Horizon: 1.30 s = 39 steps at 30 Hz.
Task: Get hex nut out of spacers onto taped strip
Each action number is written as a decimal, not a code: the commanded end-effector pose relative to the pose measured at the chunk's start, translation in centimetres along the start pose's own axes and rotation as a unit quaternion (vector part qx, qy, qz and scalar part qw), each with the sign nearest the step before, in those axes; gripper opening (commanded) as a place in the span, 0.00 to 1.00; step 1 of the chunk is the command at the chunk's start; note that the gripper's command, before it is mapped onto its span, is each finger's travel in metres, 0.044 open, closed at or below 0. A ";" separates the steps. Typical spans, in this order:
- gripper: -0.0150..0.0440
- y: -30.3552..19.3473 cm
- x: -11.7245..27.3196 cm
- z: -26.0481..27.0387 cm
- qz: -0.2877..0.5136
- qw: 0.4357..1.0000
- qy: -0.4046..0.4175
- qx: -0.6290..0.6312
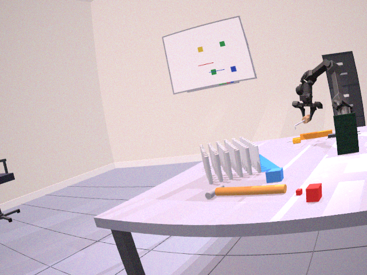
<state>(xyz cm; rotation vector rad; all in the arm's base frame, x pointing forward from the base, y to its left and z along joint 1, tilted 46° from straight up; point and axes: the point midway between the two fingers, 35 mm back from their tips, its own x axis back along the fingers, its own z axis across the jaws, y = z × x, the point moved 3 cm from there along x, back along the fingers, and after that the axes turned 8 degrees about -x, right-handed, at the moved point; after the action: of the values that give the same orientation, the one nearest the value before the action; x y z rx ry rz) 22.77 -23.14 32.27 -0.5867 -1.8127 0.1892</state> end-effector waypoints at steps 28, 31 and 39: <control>0.25 -1.1 -3.3 0.2 -0.004 1.000 0.000 0.002; 0.25 -1.2 -3.6 0.3 -0.003 1.000 0.000 0.002; 0.25 -1.5 -4.4 0.4 -0.003 1.000 0.000 0.003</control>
<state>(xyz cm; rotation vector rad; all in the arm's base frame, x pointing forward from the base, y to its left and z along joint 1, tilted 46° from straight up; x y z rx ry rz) 22.86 -26.33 29.39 -0.5881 -1.8116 0.1915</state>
